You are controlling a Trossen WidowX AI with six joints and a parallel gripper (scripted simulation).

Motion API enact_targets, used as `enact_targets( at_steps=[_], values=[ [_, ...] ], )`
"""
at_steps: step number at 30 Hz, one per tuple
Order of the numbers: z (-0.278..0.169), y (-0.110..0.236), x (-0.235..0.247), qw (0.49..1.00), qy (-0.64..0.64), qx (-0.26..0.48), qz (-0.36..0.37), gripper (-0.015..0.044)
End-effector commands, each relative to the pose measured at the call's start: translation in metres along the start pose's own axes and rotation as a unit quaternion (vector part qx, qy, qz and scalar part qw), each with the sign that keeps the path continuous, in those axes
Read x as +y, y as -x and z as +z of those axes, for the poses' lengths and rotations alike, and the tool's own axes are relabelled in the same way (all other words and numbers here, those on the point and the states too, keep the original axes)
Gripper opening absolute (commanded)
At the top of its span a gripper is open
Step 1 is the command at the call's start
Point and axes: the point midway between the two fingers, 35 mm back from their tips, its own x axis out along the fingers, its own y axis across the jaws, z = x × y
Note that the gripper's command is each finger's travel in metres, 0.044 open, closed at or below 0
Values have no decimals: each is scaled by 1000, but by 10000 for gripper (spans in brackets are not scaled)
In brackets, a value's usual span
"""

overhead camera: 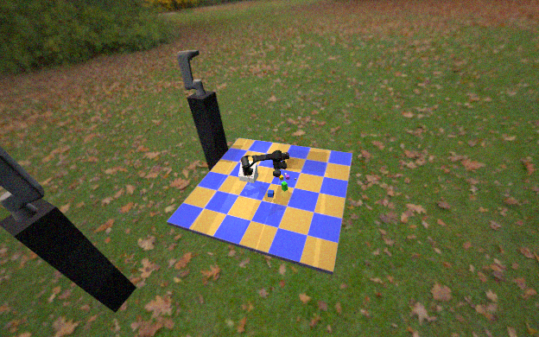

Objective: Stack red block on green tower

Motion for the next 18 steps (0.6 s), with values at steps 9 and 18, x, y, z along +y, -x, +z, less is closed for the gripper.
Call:
enact_targets(
  at_steps=[9, 18],
  values=[
    [45, -4, -31, 1000, -2, -3, -5, 0],
    [53, -17, -37, 1000, -3, -2, -6, 0]
  ],
)
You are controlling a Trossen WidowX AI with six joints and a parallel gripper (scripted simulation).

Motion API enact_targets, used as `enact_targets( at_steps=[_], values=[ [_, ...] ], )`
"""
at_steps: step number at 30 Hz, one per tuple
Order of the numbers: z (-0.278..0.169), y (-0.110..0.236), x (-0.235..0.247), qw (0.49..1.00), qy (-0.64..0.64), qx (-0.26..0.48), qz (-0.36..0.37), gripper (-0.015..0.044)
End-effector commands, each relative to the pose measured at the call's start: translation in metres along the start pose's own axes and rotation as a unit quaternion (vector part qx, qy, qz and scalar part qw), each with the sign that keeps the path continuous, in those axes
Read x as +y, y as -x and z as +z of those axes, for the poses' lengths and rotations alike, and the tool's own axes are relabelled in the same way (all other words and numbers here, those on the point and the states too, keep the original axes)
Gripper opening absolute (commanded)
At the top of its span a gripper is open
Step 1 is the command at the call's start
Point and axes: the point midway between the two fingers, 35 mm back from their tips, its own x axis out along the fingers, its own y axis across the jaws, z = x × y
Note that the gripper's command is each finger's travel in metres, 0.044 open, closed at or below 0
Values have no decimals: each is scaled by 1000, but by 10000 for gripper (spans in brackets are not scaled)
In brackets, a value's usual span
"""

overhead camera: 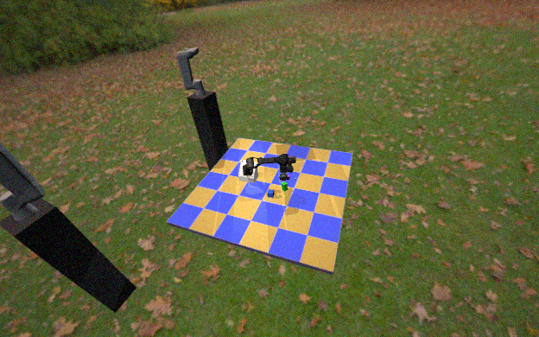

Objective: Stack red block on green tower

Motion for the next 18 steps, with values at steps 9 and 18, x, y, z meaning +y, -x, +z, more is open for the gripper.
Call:
enact_targets(
  at_steps=[9, 18],
  values=[
    [3, -29, -3, 1000, 0, -1, -3, 0],
    [2, -40, -3, 1000, 0, -1, -4, 0]
  ],
)
